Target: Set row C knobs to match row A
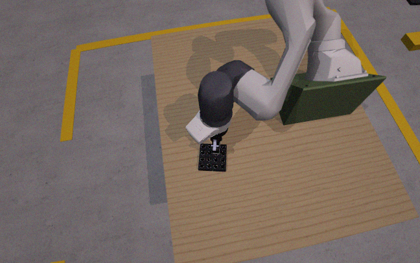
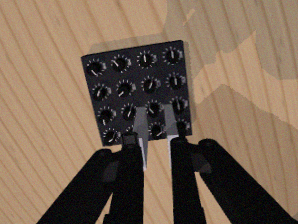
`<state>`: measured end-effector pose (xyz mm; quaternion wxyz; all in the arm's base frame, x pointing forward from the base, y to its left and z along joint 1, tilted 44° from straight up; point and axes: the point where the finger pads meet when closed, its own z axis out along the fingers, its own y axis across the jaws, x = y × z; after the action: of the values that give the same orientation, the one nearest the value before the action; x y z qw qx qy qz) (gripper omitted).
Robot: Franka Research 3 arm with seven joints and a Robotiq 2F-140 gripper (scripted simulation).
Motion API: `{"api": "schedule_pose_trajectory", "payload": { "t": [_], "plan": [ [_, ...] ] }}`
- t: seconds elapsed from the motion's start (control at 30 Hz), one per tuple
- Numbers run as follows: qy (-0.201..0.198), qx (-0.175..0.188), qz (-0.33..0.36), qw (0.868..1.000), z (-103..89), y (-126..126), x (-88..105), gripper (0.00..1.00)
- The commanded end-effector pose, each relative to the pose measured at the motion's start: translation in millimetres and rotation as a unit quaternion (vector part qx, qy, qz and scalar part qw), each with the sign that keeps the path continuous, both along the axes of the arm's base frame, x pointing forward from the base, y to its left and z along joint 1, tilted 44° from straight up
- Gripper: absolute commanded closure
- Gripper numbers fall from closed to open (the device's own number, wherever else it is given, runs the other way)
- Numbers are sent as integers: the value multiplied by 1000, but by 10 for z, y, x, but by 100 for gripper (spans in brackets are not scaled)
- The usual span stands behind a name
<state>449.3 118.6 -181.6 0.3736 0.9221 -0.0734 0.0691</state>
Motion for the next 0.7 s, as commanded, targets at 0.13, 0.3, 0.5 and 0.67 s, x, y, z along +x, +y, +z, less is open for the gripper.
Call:
{"api": "schedule_pose_trajectory", "payload": {
  "t": [0.13,0.3,0.5,0.67],
  "plan": [
    [-3,4,0,1000,-59,-29,12,88],
    [-3,4,0,1000,-78,-47,13,88],
    [-3,4,0,1000,-84,-53,13,88],
    [-3,4,0,1000,-86,-54,13,88]
  ]
}}
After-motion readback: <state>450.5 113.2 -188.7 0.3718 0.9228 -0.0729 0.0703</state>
